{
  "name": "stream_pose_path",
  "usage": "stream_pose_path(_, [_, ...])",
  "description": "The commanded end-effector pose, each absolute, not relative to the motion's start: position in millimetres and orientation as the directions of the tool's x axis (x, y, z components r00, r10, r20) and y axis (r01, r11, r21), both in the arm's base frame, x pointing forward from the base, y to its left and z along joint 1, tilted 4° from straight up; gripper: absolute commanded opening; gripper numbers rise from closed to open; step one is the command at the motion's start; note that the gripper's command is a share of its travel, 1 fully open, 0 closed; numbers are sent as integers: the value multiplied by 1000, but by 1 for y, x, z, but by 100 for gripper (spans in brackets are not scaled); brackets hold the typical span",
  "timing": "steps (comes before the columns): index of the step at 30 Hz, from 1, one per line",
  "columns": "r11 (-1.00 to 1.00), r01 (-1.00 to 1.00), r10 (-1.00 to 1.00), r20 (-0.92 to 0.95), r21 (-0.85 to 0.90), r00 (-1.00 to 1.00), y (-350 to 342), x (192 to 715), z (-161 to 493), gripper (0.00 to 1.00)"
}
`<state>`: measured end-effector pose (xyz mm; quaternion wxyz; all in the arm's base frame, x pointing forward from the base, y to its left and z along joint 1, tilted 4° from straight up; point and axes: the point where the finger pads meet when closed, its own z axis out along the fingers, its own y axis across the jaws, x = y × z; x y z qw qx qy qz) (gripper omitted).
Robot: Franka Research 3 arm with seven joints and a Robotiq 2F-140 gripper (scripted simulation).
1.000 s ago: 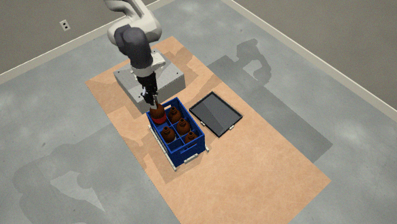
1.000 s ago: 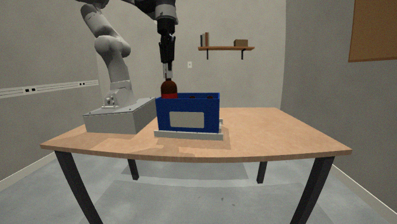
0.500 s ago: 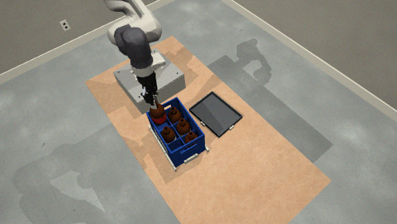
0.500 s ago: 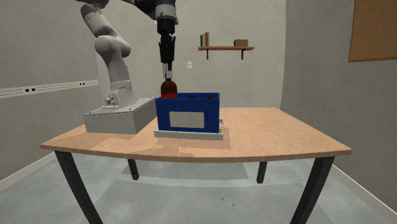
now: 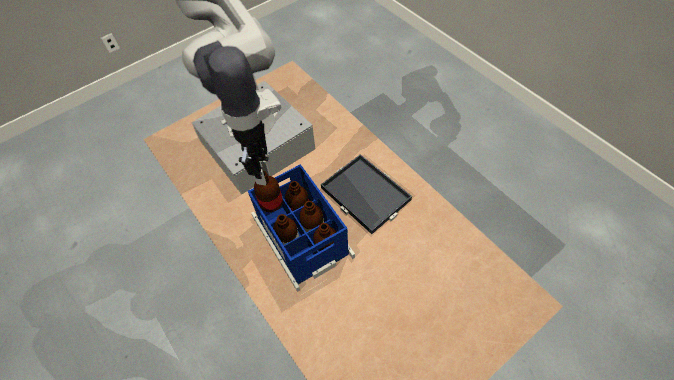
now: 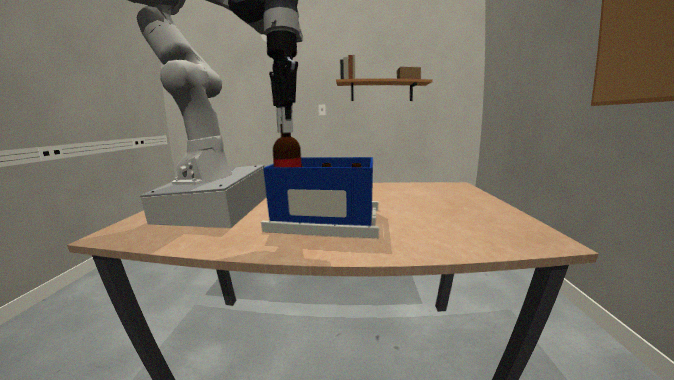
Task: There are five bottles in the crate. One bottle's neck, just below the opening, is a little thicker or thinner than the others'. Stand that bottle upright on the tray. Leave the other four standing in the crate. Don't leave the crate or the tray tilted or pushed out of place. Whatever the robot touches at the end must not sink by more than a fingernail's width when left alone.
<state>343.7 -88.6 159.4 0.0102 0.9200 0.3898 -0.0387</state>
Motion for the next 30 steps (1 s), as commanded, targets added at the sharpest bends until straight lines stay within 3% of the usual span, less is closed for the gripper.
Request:
stream_pose_path(1, [-698, 716, 714, -75, -8, 696, -87, 346, 162, 10])
stream_pose_path(30, [-698, 716, 714, -75, -8, 696, -87, 346, 176, 10])
